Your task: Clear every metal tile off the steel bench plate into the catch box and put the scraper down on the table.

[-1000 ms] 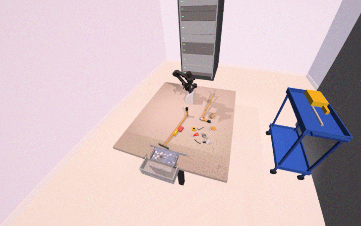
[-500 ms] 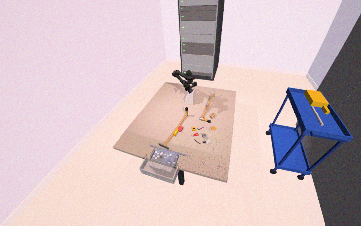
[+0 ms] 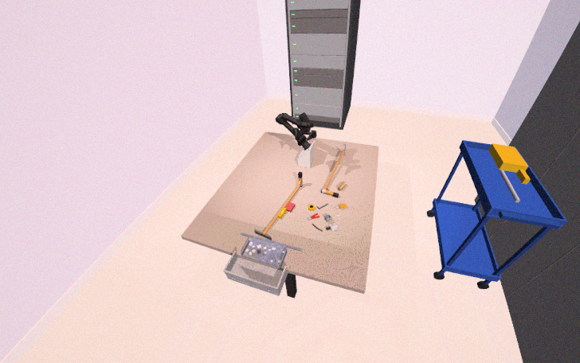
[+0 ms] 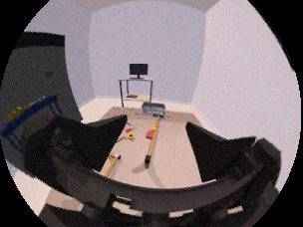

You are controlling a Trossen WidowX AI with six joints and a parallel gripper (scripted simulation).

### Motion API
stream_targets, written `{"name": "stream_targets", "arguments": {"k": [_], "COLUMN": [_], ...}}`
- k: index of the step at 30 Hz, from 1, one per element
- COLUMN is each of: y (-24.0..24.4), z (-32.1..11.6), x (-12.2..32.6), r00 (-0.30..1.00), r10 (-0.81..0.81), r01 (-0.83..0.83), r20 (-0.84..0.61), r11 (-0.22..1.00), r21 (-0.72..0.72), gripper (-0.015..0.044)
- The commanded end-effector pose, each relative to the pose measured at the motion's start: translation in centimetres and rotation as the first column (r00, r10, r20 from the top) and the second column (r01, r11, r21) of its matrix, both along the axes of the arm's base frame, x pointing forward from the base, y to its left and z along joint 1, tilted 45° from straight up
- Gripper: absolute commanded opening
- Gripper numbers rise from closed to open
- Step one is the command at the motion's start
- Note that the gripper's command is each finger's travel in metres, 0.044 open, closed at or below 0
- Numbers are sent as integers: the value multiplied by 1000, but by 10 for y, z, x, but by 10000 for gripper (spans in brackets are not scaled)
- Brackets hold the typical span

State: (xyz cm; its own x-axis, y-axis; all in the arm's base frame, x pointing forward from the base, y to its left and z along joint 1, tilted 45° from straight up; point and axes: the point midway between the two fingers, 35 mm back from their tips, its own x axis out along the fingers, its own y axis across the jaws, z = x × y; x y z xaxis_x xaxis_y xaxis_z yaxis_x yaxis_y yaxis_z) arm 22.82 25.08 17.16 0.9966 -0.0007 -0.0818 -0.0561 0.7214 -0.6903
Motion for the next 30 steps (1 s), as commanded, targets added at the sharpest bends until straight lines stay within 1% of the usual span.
{"name": "stream_targets", "arguments": {"k": [1,21,30], "y": [0,0,10], "z": [0,0,-1], "x": [0,0,23], "r00": [1000,1000,999], "r10": [-1,-2,-40], "r01": [1,2,40], "r20": [2,1,-26], "r11": [1000,1000,999], "r21": [-1,-1,-19], "gripper": [440,440,440]}}
